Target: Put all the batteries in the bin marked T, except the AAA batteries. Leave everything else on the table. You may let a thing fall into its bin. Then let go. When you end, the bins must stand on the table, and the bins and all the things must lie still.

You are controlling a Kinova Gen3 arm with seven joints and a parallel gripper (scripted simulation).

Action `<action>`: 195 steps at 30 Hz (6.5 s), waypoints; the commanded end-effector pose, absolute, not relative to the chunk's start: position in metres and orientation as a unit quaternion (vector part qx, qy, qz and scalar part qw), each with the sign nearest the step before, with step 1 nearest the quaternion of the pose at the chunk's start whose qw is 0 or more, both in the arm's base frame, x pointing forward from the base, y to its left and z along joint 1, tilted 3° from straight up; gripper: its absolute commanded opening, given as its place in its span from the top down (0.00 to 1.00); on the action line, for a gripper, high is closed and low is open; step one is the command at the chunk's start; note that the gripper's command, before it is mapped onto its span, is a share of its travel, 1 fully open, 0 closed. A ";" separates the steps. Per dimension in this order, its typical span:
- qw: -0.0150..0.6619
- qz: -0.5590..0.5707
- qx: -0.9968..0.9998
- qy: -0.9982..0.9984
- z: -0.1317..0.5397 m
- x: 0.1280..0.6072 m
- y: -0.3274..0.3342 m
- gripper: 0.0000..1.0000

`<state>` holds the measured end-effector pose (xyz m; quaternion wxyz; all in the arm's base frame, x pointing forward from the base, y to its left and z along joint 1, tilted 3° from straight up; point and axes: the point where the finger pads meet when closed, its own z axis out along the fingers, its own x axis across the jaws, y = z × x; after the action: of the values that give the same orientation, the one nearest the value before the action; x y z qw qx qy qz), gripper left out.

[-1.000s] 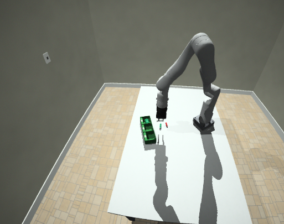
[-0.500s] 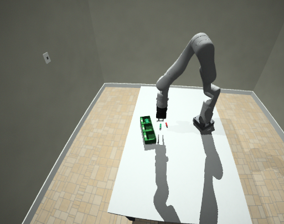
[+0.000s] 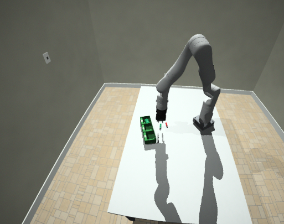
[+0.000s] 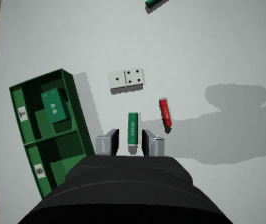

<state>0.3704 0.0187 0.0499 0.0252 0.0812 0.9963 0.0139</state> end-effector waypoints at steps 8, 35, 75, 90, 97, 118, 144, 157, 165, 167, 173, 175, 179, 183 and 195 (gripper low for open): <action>0.020 0.011 0.086 0.996 0.010 0.366 0.010 0.40; 0.020 0.011 0.086 0.996 -0.002 0.369 0.015 0.40; 0.020 0.011 0.086 0.996 -0.008 0.369 0.015 0.69; 0.020 0.011 0.086 0.996 0.005 0.369 0.015 0.69; 0.020 0.011 0.086 0.996 0.028 0.368 0.014 0.69; 0.020 0.011 0.086 0.996 0.051 0.367 0.014 0.69; 0.021 0.009 0.011 1.000 0.060 0.421 -0.011 0.69; 0.021 0.007 -0.072 0.997 0.062 0.479 -0.039 0.69; 0.021 0.007 -0.072 0.997 0.062 0.478 -0.041 0.69; 0.021 0.007 -0.072 0.997 0.062 0.478 -0.041 0.69; 0.021 0.007 -0.072 0.997 0.062 0.478 -0.039 0.69; 0.021 0.007 -0.072 0.997 0.062 0.478 -0.039 0.69; 0.021 0.007 -0.072 0.997 0.062 0.477 -0.038 0.69; 0.021 0.007 -0.072 0.997 0.062 0.477 -0.038 0.69; 0.021 0.007 -0.072 0.997 0.054 0.478 -0.037 0.69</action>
<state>0.4788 -0.0364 0.0575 0.0234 -0.0732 0.9970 0.0078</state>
